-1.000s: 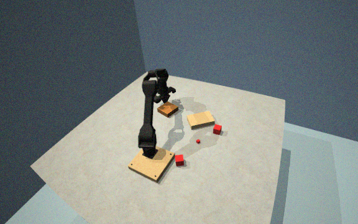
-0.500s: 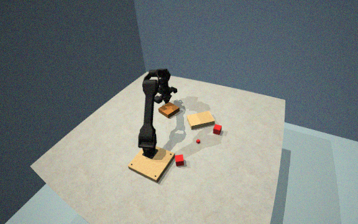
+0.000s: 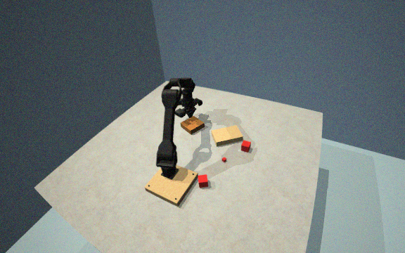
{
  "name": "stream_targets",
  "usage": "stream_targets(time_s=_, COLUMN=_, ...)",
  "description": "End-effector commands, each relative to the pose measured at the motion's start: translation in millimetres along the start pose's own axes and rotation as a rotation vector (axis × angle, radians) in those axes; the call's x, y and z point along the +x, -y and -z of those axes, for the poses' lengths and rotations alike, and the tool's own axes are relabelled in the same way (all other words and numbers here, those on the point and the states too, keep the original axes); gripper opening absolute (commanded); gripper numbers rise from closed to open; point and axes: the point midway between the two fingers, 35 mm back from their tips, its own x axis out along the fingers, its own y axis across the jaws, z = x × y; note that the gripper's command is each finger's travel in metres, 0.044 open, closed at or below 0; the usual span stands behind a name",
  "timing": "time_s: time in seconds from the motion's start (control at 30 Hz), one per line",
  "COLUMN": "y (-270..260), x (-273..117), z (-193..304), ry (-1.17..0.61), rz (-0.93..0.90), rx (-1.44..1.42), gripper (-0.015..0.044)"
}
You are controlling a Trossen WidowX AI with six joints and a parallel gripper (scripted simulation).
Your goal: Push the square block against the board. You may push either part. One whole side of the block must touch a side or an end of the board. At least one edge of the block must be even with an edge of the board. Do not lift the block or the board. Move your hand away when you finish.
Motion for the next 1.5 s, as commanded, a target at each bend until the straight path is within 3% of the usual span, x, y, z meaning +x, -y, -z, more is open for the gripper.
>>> stream_targets(time_s=0.0, y=-0.5, x=3.7, z=9.1, ry=-0.012, rz=-0.007, rx=0.001, gripper=0.0000)
stream_targets(time_s=1.47, y=-1.5, x=3.6, z=58.2, ry=-0.016, rz=-0.007, rx=0.001, gripper=0.0000)
